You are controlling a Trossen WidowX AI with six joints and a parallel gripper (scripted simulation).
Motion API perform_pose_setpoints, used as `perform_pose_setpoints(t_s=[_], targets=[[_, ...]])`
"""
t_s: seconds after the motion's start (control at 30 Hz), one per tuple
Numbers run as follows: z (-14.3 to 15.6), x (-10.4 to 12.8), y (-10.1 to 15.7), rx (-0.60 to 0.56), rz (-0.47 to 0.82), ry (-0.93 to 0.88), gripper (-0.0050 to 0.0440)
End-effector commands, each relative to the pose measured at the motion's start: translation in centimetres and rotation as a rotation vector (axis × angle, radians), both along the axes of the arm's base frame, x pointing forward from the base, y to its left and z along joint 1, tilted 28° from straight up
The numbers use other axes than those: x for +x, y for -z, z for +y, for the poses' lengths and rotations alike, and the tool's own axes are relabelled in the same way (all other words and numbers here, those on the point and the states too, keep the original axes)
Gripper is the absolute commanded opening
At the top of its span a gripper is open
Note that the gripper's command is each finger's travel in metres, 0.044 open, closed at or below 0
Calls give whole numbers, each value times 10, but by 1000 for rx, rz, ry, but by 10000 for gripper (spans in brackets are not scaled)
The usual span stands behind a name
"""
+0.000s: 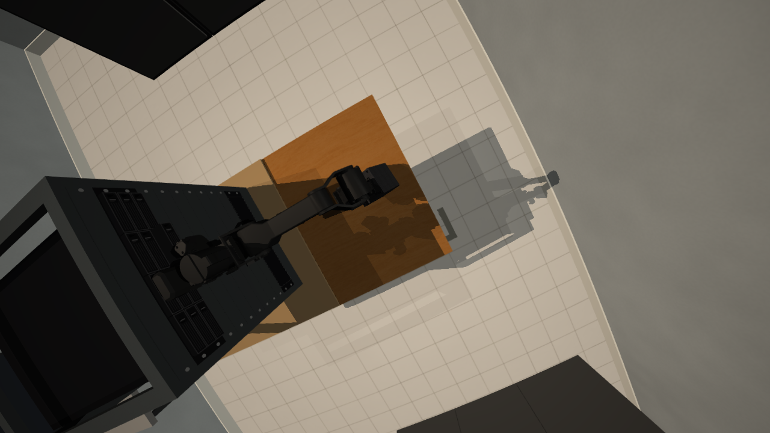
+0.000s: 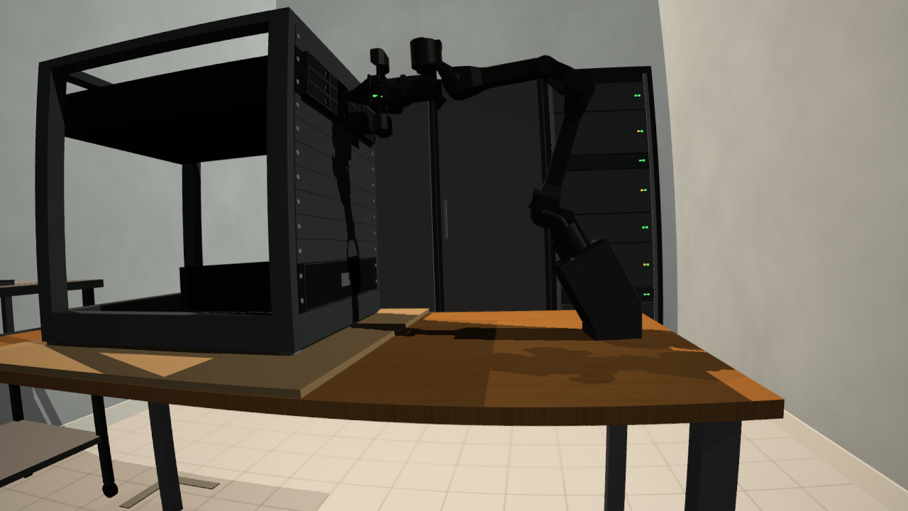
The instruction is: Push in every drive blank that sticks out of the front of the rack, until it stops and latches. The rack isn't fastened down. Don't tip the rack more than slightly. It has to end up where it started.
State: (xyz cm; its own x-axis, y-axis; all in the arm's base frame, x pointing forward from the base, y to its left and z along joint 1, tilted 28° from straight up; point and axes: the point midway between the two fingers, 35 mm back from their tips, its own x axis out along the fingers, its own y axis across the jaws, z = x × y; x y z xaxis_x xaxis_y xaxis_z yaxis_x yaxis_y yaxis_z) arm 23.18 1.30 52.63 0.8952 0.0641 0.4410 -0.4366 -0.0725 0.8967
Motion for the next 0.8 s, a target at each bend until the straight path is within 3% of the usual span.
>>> perform_pose_setpoints(t_s=[0.0, 0.77], targets=[[0, -7, -11, -1, -30, 1, -50], [0, -5, -13, -1, -30, 1, -50]])
